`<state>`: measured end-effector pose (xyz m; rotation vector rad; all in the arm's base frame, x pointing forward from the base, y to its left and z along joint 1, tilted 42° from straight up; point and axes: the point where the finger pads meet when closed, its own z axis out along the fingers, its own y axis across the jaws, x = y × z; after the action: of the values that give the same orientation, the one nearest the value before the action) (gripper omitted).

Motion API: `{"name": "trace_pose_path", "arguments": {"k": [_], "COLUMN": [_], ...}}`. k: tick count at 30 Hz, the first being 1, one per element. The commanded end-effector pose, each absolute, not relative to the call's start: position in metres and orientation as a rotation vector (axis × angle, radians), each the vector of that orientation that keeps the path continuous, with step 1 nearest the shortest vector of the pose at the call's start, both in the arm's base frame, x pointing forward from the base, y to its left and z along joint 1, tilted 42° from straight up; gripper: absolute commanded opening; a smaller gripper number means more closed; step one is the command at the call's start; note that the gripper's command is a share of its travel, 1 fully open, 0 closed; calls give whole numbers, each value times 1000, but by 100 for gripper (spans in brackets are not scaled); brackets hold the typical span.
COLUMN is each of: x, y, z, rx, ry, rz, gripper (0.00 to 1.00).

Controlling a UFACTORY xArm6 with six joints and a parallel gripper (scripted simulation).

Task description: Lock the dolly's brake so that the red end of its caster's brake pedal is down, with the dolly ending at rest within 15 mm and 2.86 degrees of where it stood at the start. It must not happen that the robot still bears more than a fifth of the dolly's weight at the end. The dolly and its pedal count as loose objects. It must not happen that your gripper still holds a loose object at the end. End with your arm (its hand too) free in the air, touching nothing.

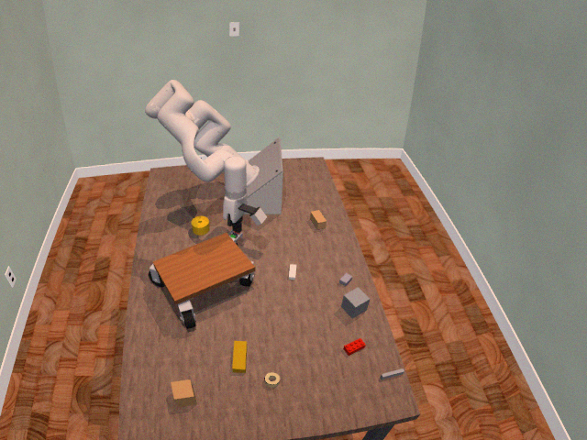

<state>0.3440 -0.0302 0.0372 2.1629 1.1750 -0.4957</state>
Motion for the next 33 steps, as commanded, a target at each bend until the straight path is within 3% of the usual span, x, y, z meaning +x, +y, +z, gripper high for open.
{"name": "trace_pose_path", "arguments": {"k": [1,33], "x": [346,346], "y": [-29,-32], "z": [38,36], "rx": [2163,2163], "ry": [1175,1175], "rz": [-491,-491], "gripper": [0,0]}}
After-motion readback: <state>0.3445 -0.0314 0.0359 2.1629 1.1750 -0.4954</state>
